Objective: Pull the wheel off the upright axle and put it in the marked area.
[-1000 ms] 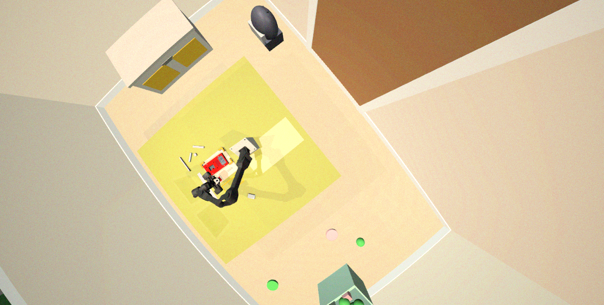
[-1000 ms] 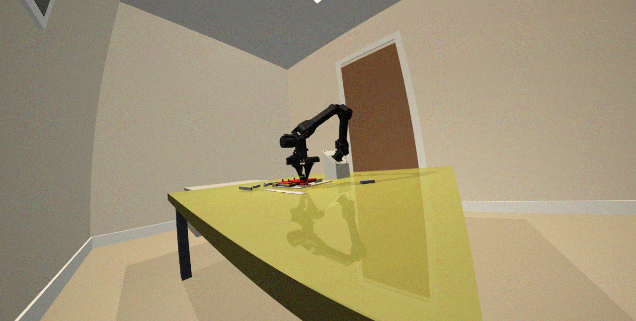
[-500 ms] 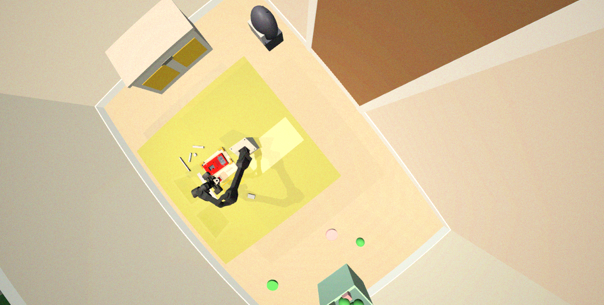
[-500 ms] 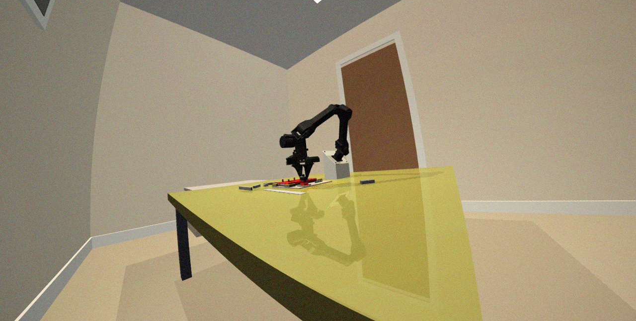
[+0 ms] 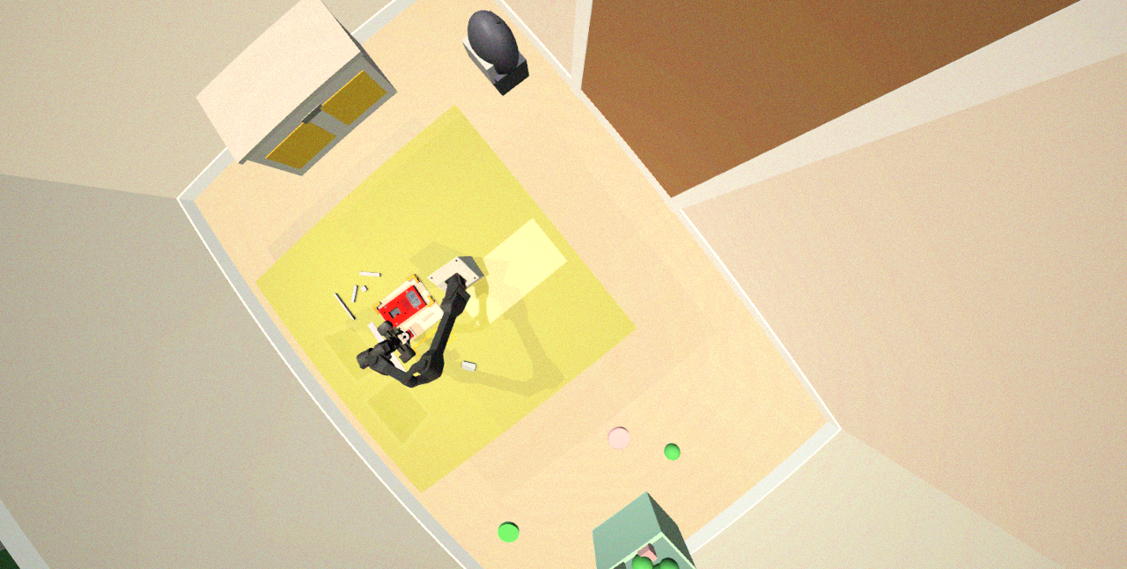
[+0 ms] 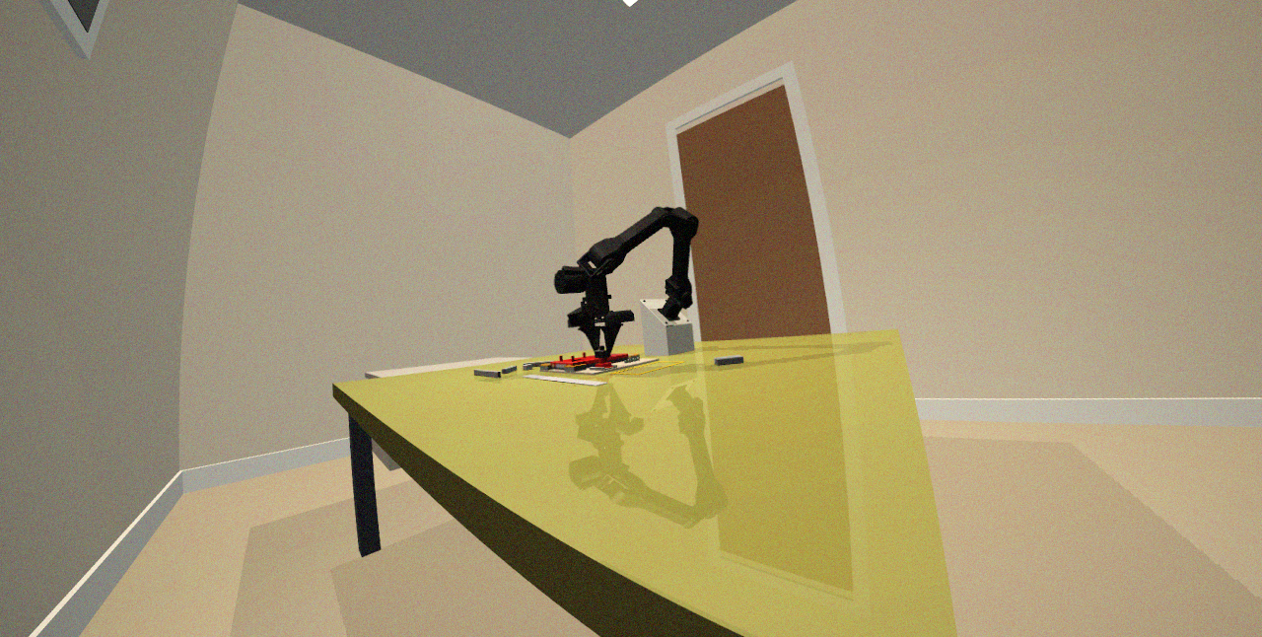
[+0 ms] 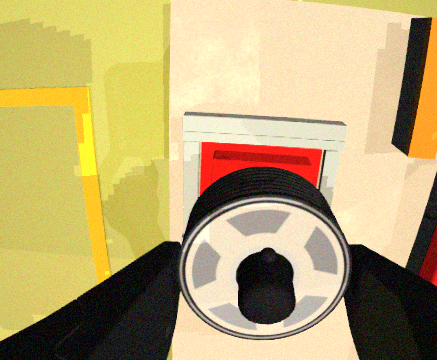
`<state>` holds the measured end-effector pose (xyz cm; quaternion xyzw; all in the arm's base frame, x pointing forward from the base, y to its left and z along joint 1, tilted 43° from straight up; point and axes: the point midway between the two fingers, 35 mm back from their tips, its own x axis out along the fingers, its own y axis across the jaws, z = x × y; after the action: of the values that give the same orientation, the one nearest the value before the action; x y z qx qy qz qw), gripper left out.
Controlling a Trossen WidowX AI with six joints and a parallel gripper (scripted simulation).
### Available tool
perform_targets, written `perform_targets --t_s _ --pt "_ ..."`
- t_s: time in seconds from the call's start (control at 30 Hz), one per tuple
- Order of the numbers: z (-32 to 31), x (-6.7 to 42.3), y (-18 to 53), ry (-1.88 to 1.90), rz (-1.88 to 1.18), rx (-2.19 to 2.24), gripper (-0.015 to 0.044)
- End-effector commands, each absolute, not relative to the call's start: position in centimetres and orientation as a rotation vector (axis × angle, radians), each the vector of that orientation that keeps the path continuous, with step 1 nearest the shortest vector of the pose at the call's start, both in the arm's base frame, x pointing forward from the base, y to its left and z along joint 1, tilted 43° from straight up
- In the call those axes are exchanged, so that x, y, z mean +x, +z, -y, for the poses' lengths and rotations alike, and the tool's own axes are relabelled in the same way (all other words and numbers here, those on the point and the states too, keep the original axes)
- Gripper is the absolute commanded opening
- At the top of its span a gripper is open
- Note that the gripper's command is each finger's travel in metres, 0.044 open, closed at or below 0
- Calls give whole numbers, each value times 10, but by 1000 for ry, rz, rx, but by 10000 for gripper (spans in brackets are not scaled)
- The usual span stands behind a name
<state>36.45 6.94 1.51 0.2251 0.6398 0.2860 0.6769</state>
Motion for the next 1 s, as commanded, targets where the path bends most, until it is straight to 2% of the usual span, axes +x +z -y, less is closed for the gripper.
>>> perform_targets --t_s 0.0,0.97 --pt "-55 364 27 617 -1427 529 0" --pt "-48 363 34 615 -1424 531 0"
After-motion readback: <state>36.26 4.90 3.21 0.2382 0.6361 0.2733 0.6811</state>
